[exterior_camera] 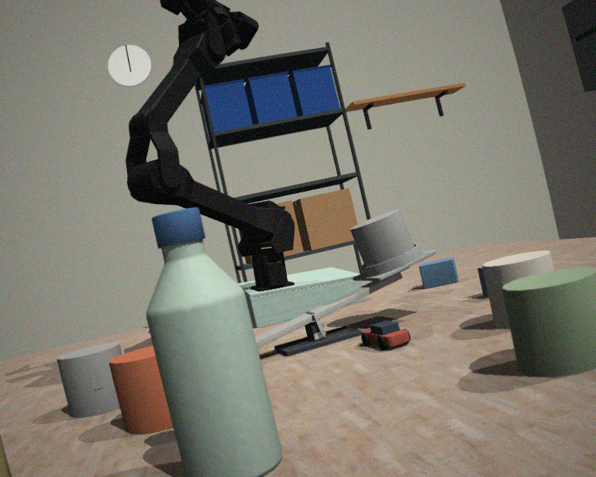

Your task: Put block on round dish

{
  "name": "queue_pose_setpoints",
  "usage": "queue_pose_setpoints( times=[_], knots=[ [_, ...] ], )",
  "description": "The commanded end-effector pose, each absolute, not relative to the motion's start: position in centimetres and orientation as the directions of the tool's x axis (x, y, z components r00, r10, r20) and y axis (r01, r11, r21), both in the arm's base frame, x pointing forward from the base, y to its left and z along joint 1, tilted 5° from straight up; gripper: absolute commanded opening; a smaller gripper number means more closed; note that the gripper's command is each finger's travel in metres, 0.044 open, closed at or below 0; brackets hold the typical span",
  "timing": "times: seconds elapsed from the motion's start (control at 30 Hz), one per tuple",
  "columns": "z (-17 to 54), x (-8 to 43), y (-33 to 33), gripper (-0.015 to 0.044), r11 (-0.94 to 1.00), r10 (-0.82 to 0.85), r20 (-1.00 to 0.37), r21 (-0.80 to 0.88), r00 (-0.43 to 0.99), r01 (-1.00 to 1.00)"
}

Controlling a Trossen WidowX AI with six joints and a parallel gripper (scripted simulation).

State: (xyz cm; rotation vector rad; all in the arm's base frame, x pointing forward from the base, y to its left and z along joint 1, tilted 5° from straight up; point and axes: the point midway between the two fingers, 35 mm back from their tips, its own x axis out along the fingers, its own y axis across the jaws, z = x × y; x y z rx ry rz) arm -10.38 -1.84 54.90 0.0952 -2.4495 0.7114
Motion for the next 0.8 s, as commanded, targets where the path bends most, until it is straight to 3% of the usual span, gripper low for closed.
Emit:
queue_pose_setpoints(
  times=[0.0,0.77],
  knots=[
    [54.6,-10.8,-0.3,0.0440,0.827,0.169,0.539,-0.533,-0.825,-0.178],
    [50.1,-9.4,11.3,0.0440,0.509,0.690,0.366,-0.859,-0.625,0.058]
  ],
)
